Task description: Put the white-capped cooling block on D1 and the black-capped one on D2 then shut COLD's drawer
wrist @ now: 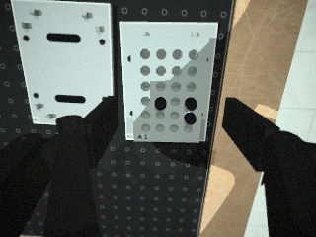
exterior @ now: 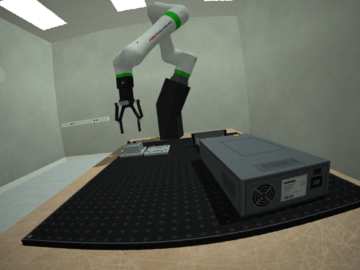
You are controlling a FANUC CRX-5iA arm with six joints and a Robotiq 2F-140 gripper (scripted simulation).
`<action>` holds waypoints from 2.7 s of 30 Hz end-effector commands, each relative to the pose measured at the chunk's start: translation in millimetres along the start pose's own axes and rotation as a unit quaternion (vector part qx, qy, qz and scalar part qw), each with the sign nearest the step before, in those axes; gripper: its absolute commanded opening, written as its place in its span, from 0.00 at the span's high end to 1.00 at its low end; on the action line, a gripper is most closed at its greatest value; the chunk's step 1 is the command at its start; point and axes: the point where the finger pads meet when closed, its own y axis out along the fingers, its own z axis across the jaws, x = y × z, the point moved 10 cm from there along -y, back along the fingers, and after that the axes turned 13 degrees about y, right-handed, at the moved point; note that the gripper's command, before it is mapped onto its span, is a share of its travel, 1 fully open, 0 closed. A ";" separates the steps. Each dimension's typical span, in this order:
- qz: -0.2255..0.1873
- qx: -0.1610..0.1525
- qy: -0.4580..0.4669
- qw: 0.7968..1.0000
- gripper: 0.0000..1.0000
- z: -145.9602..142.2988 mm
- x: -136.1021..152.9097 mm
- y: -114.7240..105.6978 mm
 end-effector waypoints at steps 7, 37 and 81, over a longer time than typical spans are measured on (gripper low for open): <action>0.001 0.000 0.000 1.000 0.34 0.3 -0.7 -13.2; 0.001 0.001 -0.159 0.987 0.34 -55.2 -11.8 -33.4; 0.000 0.001 -0.618 0.786 0.34 -212.5 -44.5 -34.0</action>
